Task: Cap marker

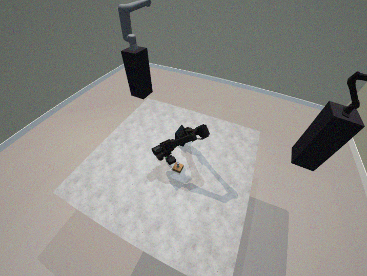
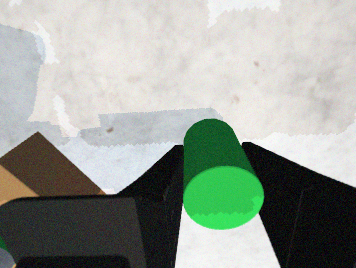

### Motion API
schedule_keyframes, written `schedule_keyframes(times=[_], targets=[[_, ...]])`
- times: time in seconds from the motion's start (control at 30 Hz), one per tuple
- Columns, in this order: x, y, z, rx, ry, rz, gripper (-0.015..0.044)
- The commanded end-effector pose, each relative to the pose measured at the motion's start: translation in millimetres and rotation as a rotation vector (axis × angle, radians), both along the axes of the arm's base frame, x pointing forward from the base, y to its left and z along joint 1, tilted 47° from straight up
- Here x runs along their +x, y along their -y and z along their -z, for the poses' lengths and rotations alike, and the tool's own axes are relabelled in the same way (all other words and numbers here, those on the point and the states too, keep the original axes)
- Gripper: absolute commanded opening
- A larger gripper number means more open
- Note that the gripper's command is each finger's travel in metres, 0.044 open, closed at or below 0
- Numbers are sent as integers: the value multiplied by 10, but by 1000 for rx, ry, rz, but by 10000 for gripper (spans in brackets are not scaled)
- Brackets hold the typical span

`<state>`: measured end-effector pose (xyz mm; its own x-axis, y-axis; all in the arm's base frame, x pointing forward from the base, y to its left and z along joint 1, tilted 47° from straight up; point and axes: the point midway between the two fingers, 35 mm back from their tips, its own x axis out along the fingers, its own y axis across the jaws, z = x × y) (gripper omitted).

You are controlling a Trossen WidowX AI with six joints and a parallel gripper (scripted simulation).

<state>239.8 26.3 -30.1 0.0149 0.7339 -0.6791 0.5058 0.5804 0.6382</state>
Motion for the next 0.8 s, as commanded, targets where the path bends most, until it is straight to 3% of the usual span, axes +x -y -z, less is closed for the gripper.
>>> schedule_keyframes(times=[0.0, 0.77], targets=[[27, 68, -49, -5, 10, -1, 0], [40, 417, -457, -6, 9, -1, 0]])
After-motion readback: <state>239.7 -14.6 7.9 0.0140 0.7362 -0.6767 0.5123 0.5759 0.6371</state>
